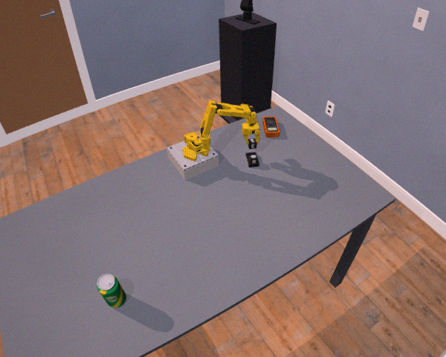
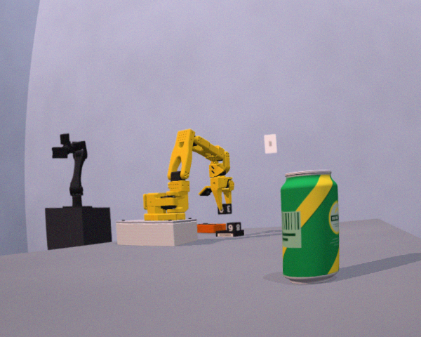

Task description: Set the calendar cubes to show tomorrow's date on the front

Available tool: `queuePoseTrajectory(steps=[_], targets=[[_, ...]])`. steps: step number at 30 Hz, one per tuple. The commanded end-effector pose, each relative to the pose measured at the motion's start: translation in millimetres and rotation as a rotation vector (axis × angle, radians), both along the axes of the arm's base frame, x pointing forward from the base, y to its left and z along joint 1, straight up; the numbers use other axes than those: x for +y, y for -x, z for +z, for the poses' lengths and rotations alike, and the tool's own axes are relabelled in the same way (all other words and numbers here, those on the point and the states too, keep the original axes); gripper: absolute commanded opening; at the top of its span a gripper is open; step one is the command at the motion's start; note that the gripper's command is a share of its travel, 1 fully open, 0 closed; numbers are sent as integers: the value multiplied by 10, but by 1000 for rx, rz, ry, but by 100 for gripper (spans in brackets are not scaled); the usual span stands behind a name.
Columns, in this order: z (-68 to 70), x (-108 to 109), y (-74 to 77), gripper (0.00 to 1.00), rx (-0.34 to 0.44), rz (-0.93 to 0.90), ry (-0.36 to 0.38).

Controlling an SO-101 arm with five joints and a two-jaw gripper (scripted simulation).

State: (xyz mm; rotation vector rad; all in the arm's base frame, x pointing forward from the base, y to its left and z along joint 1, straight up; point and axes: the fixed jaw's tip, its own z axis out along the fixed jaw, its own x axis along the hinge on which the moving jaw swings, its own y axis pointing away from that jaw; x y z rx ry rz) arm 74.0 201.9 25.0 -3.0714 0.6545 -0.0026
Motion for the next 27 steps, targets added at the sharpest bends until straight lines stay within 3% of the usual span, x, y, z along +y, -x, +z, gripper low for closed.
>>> queuePoseTrajectory(steps=[1, 6, 10, 15, 17, 22, 27], targets=[[76, 40, -5, 0, -10, -1, -32], [76, 3, -91, 0, -11, -44, -32], [76, -112, -309, 0, -13, -157, -31], [77, -395, -681, 0, -16, -372, -30], [77, -395, -681, 0, -16, -372, -30], [77, -748, -980, 0, -20, -588, -29], [78, -986, -1120, 0, -22, -717, -28]])
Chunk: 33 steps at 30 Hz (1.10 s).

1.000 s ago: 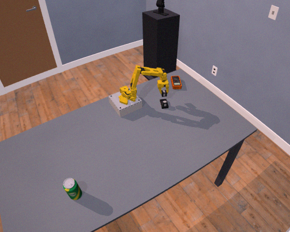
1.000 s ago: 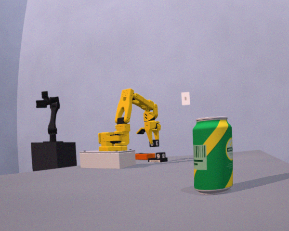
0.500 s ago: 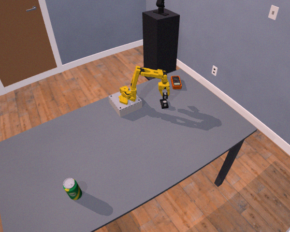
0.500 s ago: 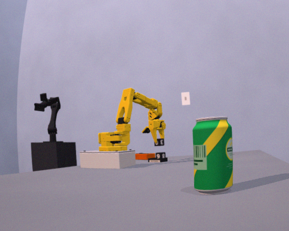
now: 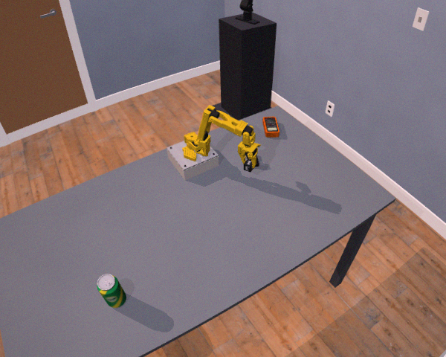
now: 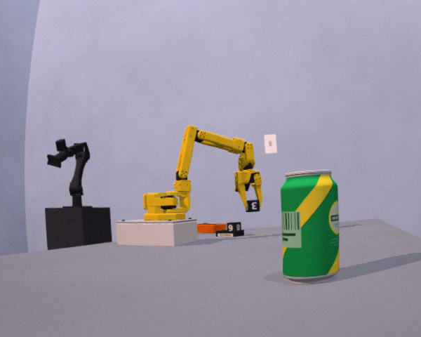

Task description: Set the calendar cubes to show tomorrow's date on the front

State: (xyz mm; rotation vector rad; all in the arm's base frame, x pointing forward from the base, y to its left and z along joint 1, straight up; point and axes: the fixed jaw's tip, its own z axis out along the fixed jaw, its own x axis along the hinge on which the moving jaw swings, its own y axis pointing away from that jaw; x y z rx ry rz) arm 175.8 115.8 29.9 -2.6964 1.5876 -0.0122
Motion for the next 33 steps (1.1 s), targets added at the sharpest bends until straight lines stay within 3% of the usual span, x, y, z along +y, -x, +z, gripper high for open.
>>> queuePoseTrajectory(steps=[1, 10, 14, 22, 24, 29, 33], targets=[[29, -149, -113, 0, -18, -85, -12], [29, -188, -132, 0, -18, -106, -12], [28, -302, -181, 0, -18, -164, -11], [25, -931, -324, 0, -19, -471, -8], [25, -931, -324, 0, -19, -471, -8], [23, -1380, -306, 0, -19, -686, -6], [22, -1609, -258, 0, -19, -799, -5]])
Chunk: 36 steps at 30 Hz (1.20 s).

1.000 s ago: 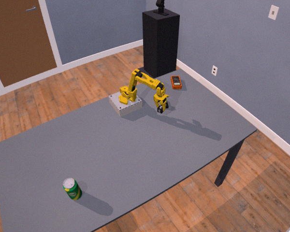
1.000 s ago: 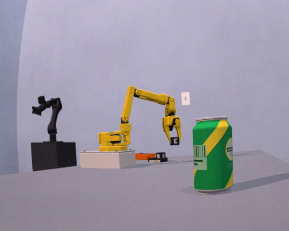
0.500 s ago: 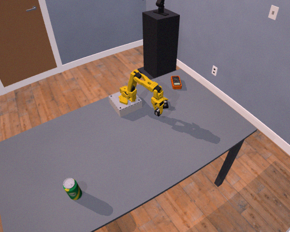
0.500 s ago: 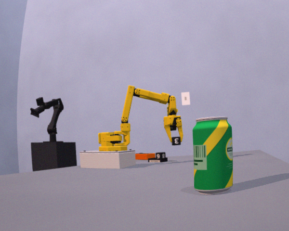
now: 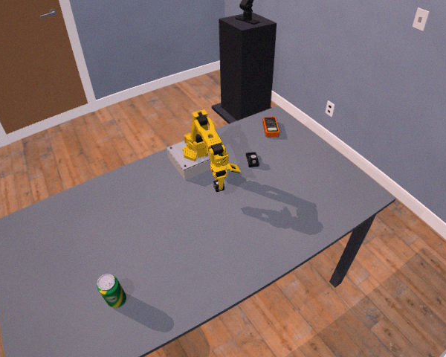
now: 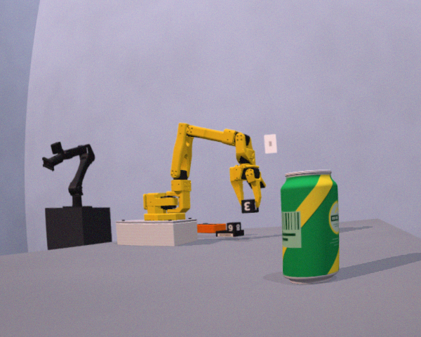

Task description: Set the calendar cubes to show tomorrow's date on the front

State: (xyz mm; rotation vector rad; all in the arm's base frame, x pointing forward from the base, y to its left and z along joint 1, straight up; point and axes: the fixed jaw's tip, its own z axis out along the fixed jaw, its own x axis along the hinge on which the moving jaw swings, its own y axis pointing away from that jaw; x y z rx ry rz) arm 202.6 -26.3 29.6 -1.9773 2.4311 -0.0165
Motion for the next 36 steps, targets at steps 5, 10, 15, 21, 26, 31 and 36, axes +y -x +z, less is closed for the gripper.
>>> queuePoseTrajectory(steps=[5, 10, 15, 21, 26, 31, 36], targets=[[25, -273, 35, 0, -20, -131, 3], [24, -273, 35, 0, -20, -131, 3], [0, -274, 32, 0, -20, -131, 3], [-84, -275, 25, 0, -20, -131, 3], [-137, -276, 22, 0, -20, -131, 3], [-216, -275, 21, 0, -20, -131, 3], [-257, -275, 22, 0, -20, -131, 3]])
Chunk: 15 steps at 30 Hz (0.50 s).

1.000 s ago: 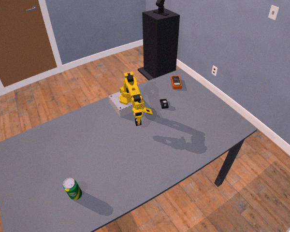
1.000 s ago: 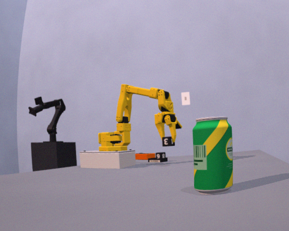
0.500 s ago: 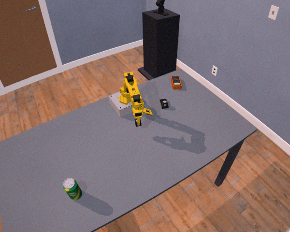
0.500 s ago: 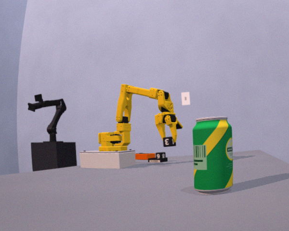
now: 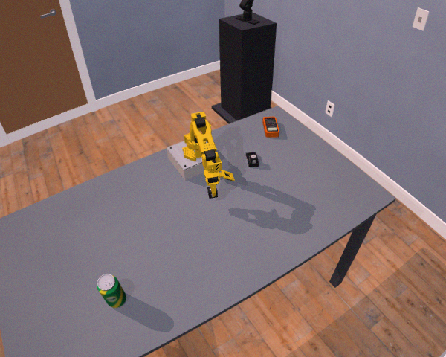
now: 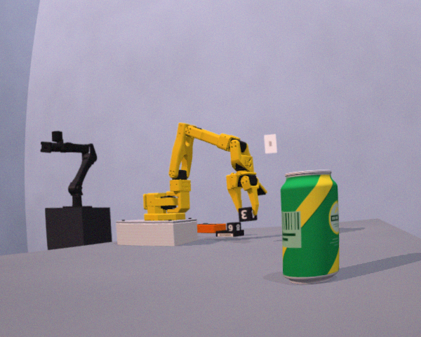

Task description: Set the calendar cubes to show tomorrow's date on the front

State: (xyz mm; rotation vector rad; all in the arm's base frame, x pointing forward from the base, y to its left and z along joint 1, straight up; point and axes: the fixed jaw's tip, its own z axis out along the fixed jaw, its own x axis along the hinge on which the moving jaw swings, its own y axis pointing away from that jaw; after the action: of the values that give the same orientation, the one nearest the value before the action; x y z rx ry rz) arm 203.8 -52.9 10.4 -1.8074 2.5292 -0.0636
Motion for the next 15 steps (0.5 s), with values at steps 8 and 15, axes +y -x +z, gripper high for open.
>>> queuePoseTrajectory(steps=[8, 15], targets=[[-195, -14, 141, 0, 74, -12, -22], [-195, -14, 141, 0, 74, -12, -22]])
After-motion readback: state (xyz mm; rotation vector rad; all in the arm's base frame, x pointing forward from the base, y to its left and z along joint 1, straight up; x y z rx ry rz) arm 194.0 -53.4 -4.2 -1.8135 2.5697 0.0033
